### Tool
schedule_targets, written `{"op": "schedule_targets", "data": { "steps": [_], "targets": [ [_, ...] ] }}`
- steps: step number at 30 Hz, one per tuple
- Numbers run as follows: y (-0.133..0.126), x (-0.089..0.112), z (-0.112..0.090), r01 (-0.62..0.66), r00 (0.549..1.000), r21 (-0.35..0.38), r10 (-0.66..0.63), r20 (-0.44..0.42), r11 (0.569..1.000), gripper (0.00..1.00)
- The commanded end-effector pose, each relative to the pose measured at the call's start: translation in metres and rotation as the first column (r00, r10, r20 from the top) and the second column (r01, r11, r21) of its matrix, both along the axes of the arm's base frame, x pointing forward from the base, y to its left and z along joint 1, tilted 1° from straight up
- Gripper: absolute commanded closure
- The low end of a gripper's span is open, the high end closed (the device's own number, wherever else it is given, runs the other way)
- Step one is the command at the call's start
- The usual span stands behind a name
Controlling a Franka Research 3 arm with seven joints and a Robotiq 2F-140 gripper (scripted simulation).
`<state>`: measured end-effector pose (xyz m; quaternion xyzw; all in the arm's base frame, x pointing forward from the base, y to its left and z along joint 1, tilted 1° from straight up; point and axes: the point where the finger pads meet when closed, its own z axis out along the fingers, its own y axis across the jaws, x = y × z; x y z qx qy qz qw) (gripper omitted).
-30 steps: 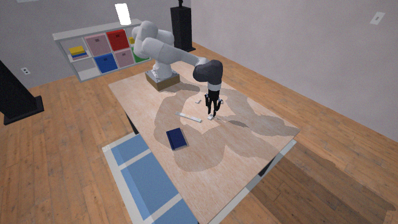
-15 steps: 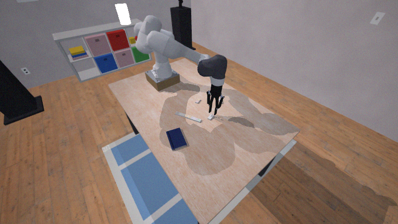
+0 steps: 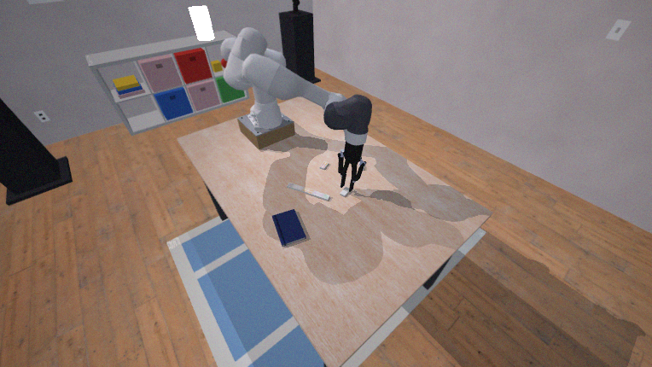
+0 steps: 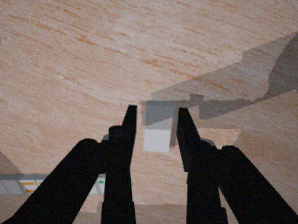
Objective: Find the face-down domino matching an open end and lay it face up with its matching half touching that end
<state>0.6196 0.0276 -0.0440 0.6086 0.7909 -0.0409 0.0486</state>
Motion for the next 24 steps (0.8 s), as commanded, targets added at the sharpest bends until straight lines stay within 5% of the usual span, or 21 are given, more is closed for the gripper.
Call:
{"op": "schedule_targets", "data": {
  "steps": [1, 24],
  "targets": [
    [0.0004, 0.0022, -0.0048, 0.011, 1.0, 0.0, -0.011, 0.008, 1.0, 0.67],
    [0.0007, 0.0016, -0.012, 0.011, 1.0, 0.0, -0.011, 0.008, 1.0, 0.67]
  ]
}}
